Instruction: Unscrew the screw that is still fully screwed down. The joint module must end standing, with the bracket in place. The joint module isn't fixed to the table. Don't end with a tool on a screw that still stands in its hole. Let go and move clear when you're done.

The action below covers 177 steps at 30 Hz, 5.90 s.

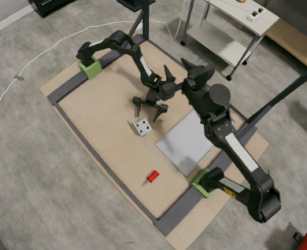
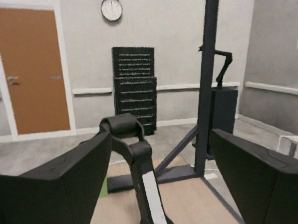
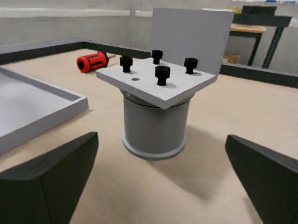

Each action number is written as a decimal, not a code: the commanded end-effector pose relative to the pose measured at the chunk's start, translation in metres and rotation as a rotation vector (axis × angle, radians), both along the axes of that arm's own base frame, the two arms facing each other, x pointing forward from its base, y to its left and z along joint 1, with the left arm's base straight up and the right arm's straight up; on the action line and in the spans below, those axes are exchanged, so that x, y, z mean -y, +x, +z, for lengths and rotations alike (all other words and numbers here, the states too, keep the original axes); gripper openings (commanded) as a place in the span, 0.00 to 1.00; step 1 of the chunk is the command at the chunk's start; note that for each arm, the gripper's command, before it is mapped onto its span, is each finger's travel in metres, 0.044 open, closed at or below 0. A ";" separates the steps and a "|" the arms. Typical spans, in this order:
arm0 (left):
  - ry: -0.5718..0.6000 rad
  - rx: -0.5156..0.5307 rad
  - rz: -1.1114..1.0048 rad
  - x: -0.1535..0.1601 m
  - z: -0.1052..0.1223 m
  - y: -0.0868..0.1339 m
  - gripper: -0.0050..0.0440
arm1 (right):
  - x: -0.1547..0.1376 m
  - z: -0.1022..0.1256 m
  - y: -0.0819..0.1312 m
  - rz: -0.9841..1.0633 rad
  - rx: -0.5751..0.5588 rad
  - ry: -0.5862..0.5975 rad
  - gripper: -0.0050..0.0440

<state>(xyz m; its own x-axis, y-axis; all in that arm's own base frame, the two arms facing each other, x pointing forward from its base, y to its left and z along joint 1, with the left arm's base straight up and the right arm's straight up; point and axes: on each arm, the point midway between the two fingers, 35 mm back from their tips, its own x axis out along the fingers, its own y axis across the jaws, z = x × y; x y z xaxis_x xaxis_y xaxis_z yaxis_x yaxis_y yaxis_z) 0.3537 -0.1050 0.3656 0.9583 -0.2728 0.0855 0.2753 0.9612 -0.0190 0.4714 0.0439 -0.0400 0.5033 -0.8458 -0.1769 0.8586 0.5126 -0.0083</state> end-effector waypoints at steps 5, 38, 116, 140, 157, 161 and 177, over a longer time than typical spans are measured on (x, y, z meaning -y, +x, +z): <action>0.008 0.040 -0.010 0.000 0.014 -0.002 0.71 | -0.004 0.045 0.006 -0.003 0.052 0.014 0.92; 0.008 0.040 -0.010 0.000 0.014 -0.002 0.71 | 0.004 0.152 -0.001 0.044 0.032 0.056 0.92; 0.008 0.040 -0.010 0.000 0.014 -0.002 0.71 | 0.014 0.366 -0.160 1.125 0.229 -0.111 0.92; 0.008 0.040 -0.010 0.000 0.014 -0.002 0.71 | 0.013 0.370 -0.159 1.124 0.236 -0.109 0.92; 0.008 0.040 -0.010 0.000 0.014 -0.002 0.71 | 0.013 0.370 -0.159 1.124 0.236 -0.109 0.92; 0.008 0.040 -0.010 0.000 0.014 -0.002 0.71 | 0.013 0.370 -0.159 1.124 0.236 -0.109 0.92; 0.008 0.040 -0.010 0.000 0.014 -0.002 0.71 | 0.013 0.370 -0.159 1.124 0.236 -0.109 0.92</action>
<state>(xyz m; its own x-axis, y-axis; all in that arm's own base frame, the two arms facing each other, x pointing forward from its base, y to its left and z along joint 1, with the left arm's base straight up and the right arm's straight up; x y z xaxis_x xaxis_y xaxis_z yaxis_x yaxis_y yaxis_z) 0.3537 -0.1055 0.3675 0.9552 -0.2815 0.0910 0.2831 0.9591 -0.0057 0.3159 0.0294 0.3198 0.9951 0.0900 0.0399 -0.0901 0.9959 0.0027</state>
